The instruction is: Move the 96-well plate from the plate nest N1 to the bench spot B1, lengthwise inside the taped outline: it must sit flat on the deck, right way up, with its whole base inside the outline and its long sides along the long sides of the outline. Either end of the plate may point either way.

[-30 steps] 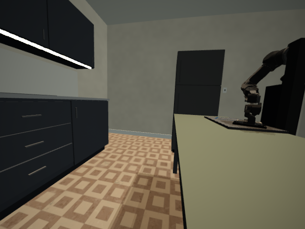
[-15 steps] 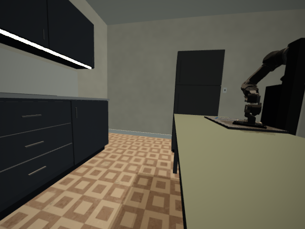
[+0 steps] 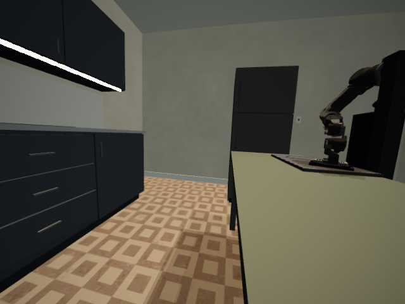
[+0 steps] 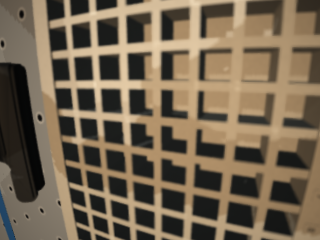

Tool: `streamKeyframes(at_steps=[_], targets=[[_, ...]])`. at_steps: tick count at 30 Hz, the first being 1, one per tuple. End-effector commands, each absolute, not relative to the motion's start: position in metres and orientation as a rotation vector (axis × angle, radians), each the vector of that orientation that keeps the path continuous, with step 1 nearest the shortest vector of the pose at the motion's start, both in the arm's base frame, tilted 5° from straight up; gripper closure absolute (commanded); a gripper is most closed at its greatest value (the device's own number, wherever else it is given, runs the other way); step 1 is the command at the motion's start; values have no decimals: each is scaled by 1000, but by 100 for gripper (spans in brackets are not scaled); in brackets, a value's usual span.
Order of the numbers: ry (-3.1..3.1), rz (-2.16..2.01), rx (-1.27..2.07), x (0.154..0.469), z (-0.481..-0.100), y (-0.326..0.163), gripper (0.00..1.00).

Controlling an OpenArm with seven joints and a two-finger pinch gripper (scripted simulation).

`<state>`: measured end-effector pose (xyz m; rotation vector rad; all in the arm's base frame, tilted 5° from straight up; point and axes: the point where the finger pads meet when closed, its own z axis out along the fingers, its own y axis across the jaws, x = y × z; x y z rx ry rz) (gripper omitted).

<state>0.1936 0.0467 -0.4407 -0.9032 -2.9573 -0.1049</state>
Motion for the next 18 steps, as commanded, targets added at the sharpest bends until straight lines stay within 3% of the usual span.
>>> streamKeyframes(at_steps=[1, 18], targets=[[-2956, -100, -904, 192, -441, 46, 23], [-2957, -100, -903, 191, -440, 46, 23]])
